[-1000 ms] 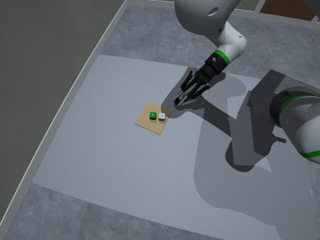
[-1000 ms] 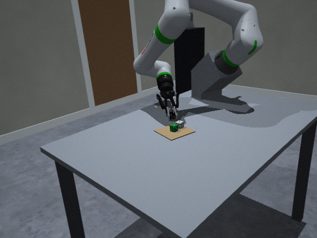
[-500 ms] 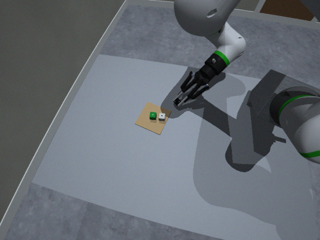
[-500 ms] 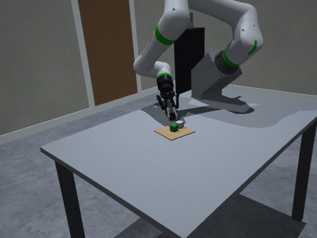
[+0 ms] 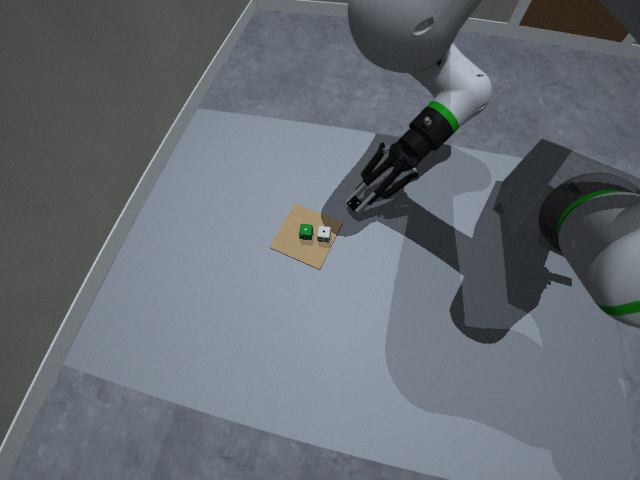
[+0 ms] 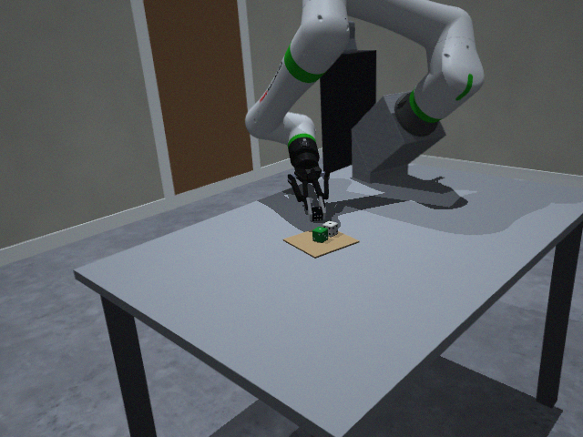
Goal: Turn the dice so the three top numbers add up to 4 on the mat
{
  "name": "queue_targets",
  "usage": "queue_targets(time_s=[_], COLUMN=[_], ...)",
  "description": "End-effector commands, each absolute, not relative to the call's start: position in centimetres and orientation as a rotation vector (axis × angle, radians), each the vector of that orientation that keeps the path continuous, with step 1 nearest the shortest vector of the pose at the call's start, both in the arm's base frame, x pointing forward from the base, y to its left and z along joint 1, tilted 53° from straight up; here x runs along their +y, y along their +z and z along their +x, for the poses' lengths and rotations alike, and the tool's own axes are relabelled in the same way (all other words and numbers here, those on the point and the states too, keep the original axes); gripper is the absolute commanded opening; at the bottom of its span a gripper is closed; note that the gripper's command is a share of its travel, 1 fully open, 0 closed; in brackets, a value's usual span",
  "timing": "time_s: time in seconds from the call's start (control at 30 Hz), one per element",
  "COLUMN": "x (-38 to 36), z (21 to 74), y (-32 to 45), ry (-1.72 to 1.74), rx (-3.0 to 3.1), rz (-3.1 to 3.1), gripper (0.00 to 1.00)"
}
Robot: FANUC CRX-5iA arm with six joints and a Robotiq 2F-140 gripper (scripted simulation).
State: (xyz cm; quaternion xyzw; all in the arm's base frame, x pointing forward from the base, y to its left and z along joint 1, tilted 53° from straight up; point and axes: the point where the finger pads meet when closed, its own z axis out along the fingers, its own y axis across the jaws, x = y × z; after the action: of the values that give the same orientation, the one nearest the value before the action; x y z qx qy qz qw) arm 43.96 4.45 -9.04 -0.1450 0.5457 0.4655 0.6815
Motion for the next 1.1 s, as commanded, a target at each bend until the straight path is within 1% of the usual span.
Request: queue_targets(time_s=[0.0, 0.5, 0.53, 0.67, 0.7, 0.87, 0.9, 1.07], x=[4.43, 4.43, 4.43, 4.43, 4.43, 4.43, 4.43, 4.43], z=[43.96, 43.96, 43.96, 43.96, 43.96, 43.96, 43.96, 43.96], y=[-9.04, -9.04, -9.04, -9.04, -9.04, -9.04, -9.04, -9.04], ry=[1.044, 1.044, 1.044, 1.044, 1.044, 1.044, 1.044, 1.044], rx=[1.225, 1.225, 1.225, 1.225, 1.225, 1.225, 1.225, 1.225], rz=[-0.325, -0.325, -0.325, -0.325, -0.325, -0.325, -0.325, -0.325], gripper=[0.16, 0.16, 0.18, 0.18, 0.21, 0.23, 0.26, 0.28])
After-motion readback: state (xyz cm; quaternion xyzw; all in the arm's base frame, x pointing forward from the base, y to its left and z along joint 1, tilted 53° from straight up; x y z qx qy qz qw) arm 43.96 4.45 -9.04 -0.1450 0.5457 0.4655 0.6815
